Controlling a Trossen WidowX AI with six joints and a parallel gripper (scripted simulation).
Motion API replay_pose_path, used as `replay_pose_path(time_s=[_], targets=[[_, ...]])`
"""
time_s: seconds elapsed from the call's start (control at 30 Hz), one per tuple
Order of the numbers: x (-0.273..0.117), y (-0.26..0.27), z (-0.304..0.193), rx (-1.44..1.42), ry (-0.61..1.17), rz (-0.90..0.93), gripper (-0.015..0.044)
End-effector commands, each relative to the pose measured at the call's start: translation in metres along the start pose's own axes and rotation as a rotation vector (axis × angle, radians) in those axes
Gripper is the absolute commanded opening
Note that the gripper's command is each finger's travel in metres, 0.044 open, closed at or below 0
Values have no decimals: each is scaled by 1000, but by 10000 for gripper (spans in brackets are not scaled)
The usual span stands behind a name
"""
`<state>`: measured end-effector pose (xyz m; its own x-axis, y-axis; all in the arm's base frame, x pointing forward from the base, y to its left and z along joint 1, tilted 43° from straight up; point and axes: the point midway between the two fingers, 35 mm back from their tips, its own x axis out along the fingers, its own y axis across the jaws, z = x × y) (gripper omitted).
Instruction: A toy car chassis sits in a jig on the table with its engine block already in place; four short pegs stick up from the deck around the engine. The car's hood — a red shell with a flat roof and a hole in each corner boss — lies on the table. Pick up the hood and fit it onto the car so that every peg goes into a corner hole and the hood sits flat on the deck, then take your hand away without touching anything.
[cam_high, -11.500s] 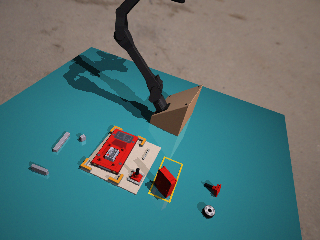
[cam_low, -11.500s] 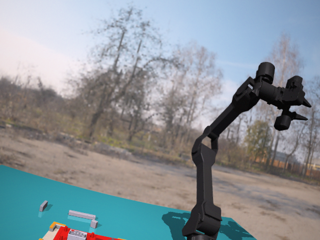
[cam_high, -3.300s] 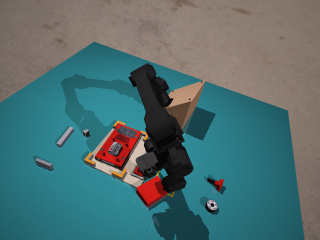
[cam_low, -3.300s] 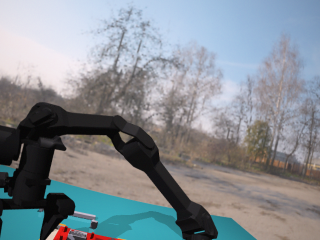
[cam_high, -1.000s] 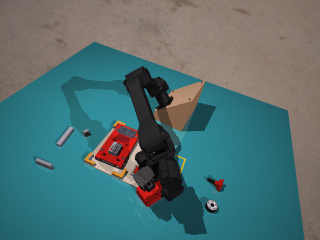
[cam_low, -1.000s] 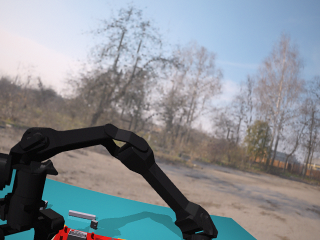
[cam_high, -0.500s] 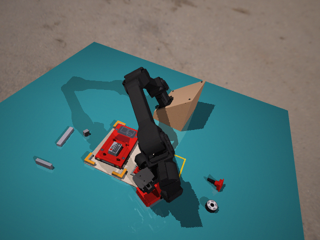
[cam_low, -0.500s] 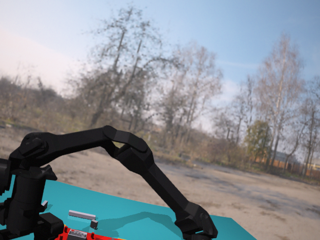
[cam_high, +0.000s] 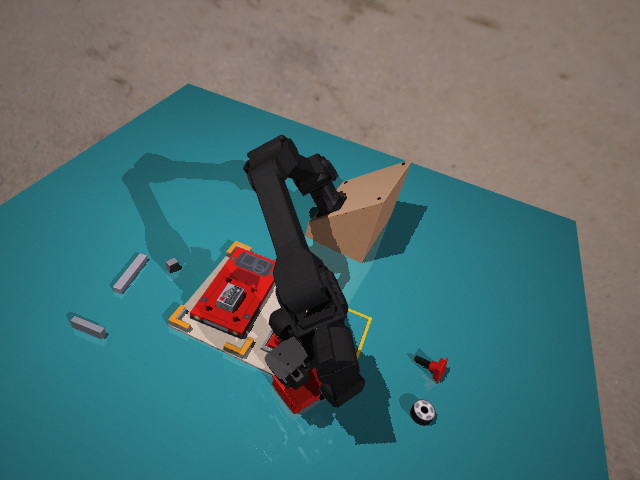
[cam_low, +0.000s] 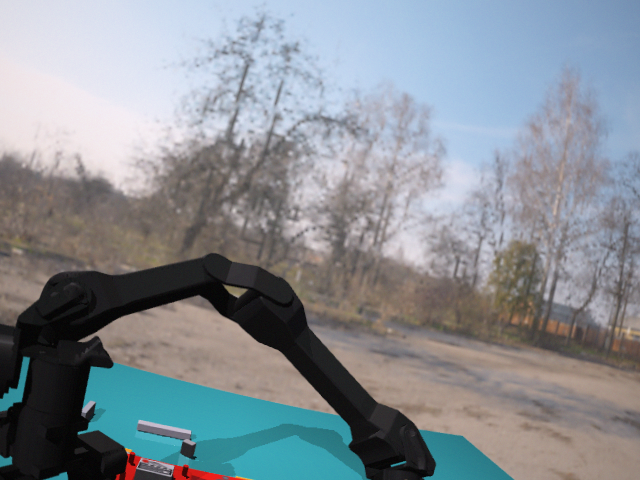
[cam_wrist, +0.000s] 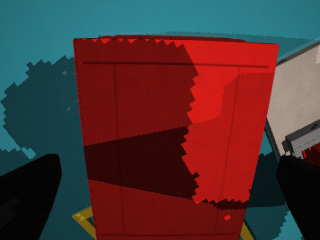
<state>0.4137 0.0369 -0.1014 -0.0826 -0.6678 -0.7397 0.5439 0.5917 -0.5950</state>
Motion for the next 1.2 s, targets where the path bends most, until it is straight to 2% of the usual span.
replay_pose_path(time_s=[0.0,0.9,1.03,1.17], targets=[[3,0,0,-5,-2,-4,440],[16,0,0,-5,-3,-4,440],[14,0,0,0,0,0,335],[14,0,0,0,0,0,308]])
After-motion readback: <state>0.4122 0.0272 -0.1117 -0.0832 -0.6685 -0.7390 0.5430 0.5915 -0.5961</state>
